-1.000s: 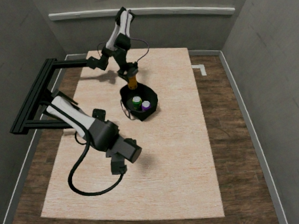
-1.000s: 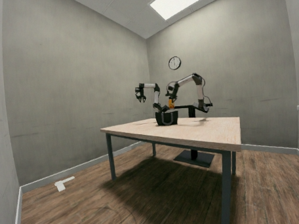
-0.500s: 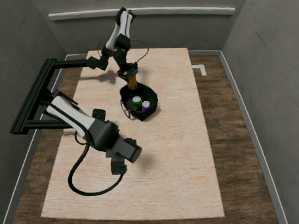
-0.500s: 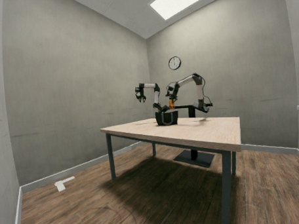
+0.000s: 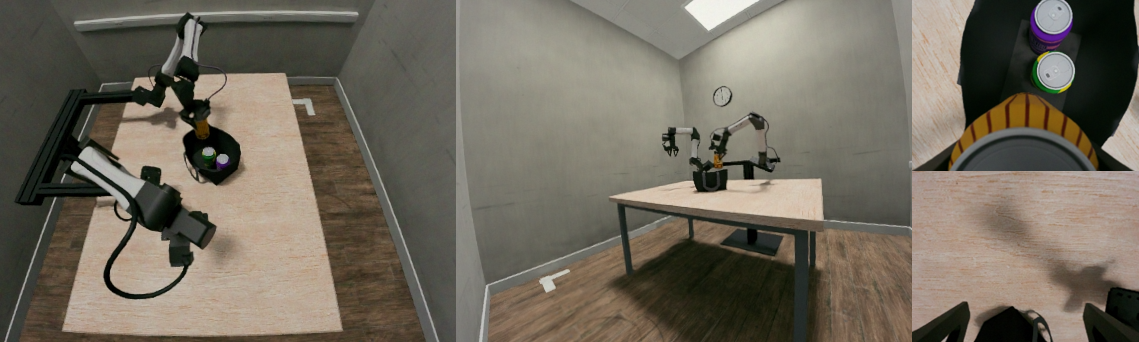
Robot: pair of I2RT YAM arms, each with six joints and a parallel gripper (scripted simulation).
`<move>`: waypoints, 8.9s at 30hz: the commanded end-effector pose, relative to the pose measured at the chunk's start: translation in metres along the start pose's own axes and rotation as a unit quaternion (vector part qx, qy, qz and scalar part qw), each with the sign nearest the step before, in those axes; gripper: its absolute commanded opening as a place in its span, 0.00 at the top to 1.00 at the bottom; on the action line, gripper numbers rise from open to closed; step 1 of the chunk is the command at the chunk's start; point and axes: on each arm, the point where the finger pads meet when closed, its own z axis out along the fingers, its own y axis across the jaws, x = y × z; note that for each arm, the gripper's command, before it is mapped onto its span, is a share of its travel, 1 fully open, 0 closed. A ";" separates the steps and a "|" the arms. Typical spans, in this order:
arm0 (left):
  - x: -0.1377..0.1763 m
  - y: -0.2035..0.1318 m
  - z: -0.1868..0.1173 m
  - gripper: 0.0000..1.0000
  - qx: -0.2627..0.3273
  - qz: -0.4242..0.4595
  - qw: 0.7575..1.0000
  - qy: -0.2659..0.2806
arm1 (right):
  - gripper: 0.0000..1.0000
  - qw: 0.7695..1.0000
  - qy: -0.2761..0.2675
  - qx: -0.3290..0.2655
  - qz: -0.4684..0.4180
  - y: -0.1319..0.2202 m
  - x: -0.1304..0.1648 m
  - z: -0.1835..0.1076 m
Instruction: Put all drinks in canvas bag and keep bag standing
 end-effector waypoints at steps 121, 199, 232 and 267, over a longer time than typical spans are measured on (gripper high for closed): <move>0.044 -0.005 0.115 0.30 0.010 -0.018 0.999 -0.032 | 0.14 1.000 -0.013 -0.015 0.004 0.001 -0.003 -0.010; 0.045 -0.002 0.138 0.14 0.002 -0.027 0.999 -0.037 | 0.14 1.000 -0.013 -0.015 0.004 0.001 -0.003 -0.010; 0.009 -0.006 0.058 0.14 0.010 -0.029 0.999 -0.037 | 0.14 1.000 -0.013 -0.015 0.004 0.001 -0.003 -0.010; -0.008 0.002 0.015 0.14 0.008 -0.032 0.999 -0.026 | 0.14 1.000 -0.013 -0.015 0.004 0.001 -0.003 -0.010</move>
